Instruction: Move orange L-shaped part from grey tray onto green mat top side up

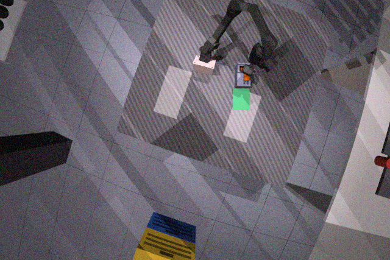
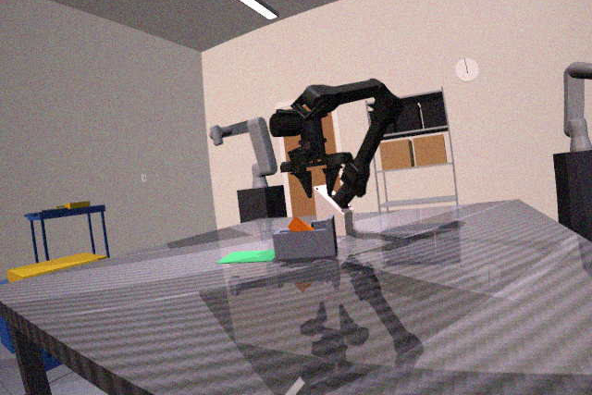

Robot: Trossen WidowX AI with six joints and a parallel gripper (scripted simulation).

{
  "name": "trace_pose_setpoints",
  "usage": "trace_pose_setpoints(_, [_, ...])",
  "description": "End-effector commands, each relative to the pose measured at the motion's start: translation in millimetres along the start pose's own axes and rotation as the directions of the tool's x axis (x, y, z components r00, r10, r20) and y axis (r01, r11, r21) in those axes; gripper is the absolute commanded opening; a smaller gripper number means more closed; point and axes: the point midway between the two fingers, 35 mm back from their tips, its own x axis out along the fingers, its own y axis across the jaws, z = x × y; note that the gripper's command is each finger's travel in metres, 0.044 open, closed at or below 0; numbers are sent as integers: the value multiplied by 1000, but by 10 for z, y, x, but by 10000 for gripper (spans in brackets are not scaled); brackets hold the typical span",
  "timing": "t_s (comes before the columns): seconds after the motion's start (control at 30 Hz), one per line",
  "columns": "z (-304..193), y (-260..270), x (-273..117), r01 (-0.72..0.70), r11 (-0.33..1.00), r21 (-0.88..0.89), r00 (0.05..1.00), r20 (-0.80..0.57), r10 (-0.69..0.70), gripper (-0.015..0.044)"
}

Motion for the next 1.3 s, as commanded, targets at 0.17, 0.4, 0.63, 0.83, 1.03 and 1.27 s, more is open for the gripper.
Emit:
trace_pose_setpoints(0.17, [308, -453, -41, -1, 502, 865, 1000, 7, -10, 280])
trace_pose_setpoints(0.4, [324, -485, -41, -2, 440, 898, 1000, 7, -10, 280])
trace_pose_setpoints(0.63, [324, -485, -41, -2, 440, 898, 1000, 7, -10, 280])
trace_pose_setpoints(0.83, [328, -486, 28, -2, 440, 898, 1000, 7, -10, 280])
trace_pose_setpoints(1.03, [327, -486, 267, -2, 441, 898, 1000, 7, -9, 280])
trace_pose_setpoints(1.27, [330, -487, 306, -3, 441, 898, 1000, 7, -9, 280])
